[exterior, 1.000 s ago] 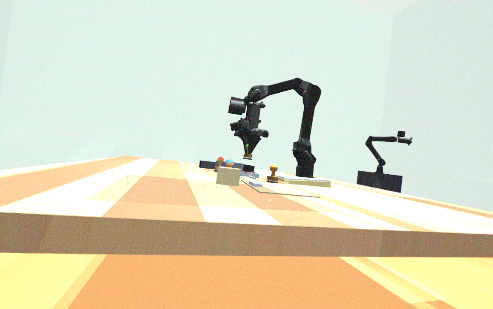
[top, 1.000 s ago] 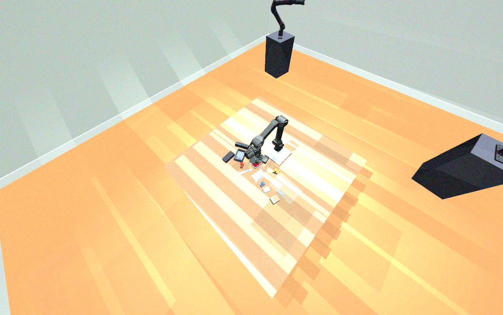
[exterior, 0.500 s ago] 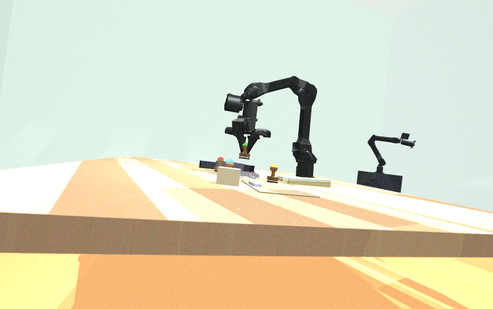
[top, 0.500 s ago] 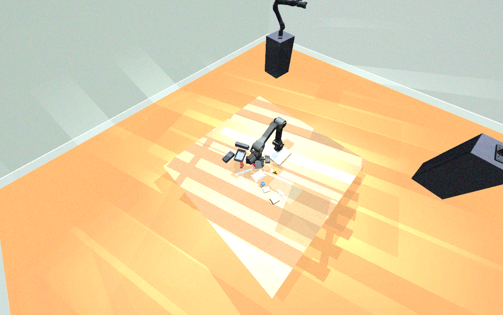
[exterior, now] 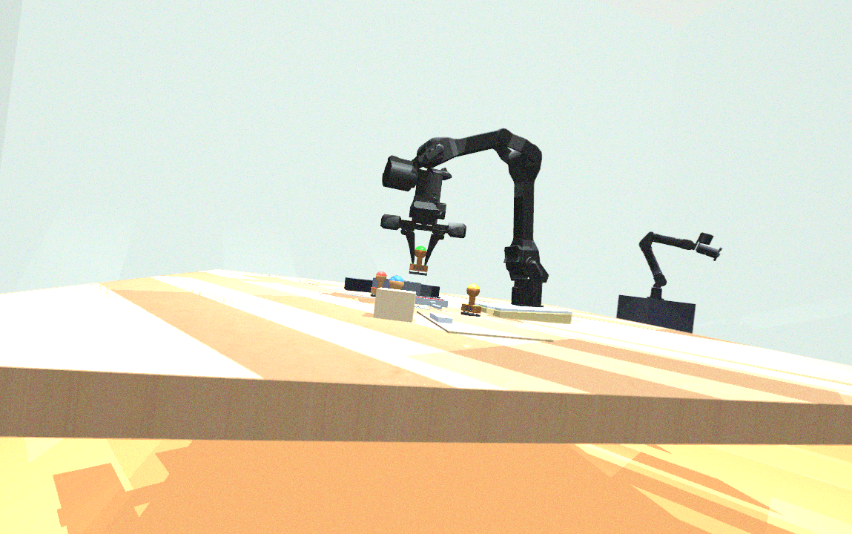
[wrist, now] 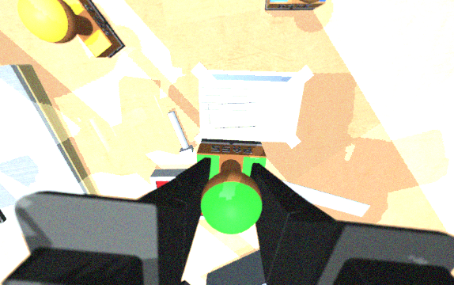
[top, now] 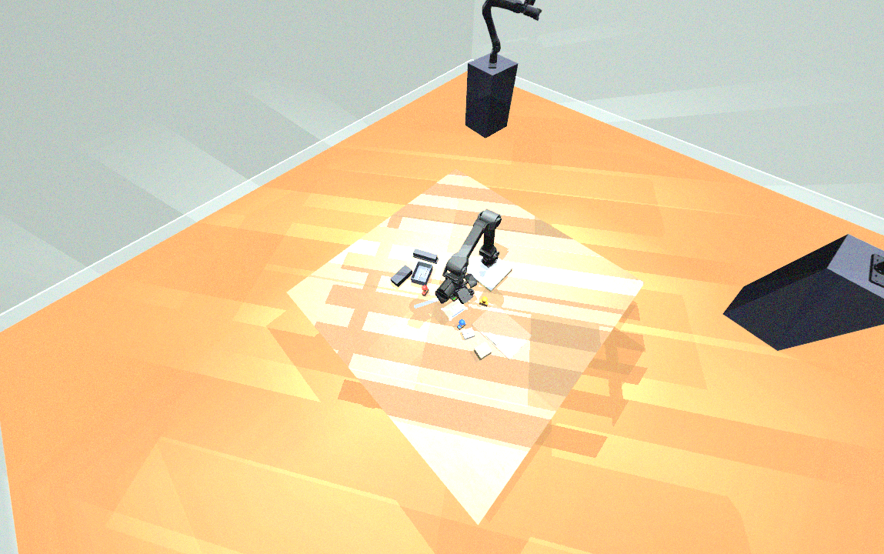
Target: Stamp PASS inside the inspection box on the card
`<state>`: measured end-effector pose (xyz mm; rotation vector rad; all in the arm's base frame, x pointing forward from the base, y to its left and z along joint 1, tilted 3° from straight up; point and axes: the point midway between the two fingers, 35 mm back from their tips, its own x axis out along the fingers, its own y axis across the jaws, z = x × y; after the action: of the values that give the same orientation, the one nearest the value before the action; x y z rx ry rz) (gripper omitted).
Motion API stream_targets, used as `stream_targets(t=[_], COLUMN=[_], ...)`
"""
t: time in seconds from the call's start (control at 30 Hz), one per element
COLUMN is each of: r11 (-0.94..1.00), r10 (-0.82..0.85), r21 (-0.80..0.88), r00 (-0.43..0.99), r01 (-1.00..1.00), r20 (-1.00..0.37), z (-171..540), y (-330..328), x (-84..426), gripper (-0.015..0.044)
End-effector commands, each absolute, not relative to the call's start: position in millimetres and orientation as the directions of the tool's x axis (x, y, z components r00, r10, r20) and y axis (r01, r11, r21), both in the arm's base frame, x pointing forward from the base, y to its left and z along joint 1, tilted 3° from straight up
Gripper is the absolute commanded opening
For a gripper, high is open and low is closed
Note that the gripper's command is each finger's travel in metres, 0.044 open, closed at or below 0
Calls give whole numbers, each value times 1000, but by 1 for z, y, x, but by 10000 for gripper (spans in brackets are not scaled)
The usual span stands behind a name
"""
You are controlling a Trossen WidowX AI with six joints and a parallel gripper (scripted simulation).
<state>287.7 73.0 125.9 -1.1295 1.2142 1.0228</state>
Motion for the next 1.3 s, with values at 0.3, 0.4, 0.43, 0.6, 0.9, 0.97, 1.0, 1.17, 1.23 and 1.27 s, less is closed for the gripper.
stream_targets(t=[0.3,0.4,0.43,0.6,0.9,0.97,1.0,1.17,1.23,1.27], r11=[56,56,56,56,56,56,56,56,56,56], r10=[-10,-10,-10,-10,-10,-10,-10,-10,-10,-10], r21=[-91,-91,-91,-91,-90,-90,-90,-90,-90,-90], r00=[91,91,91,90,90,90,90,90,90,89], r01=[-994,-994,-994,-994,-994,-994,-994,-994,-994,-994], r20=[-996,-996,-996,-996,-996,-996,-996,-996,-996,-996], z=[121,119,118,115,109,108,107,104,102,102], y=[80,80,80,80,80,80,80,80,80,80], x=[292,292,292,293,294,294,294,294,294,295], gripper=[0,0,0,0,0,0,0,0,0,0])
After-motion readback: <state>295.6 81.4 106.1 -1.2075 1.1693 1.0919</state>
